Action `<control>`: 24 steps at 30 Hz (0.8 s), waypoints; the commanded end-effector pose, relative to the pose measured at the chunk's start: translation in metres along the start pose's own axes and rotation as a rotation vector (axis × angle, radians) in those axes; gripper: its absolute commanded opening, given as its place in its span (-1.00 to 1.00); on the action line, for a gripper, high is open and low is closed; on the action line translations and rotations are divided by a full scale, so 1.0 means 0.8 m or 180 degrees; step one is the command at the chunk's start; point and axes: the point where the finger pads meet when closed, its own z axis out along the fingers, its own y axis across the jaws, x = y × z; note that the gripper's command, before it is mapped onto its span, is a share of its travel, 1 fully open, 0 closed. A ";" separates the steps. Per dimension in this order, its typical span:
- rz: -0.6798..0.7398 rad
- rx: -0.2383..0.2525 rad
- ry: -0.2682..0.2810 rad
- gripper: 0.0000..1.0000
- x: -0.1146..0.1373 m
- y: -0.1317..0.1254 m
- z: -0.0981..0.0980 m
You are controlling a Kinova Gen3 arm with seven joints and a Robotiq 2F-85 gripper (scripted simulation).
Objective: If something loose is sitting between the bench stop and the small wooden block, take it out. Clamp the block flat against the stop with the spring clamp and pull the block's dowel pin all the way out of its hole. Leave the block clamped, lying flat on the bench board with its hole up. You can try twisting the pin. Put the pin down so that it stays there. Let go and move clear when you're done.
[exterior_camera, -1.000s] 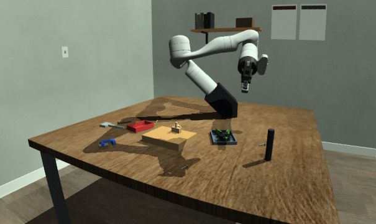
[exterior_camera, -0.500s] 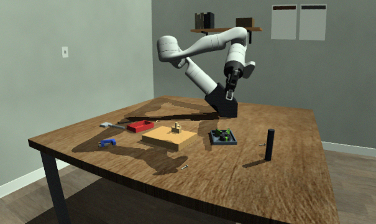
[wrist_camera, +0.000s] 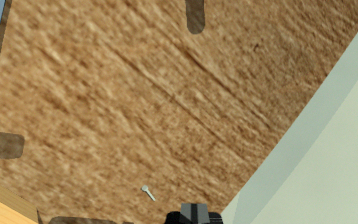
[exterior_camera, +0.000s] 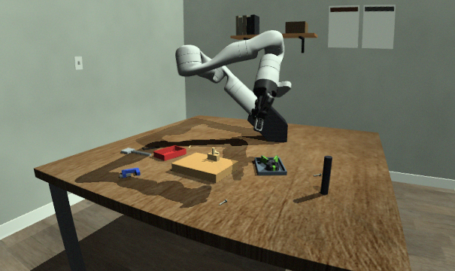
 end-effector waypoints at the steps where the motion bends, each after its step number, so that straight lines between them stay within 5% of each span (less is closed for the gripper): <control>1: -0.0120 0.0080 0.0047 -0.80 -0.009 -0.010 0.002; 24: -0.1073 0.0655 0.0551 -0.80 -0.059 -0.110 0.013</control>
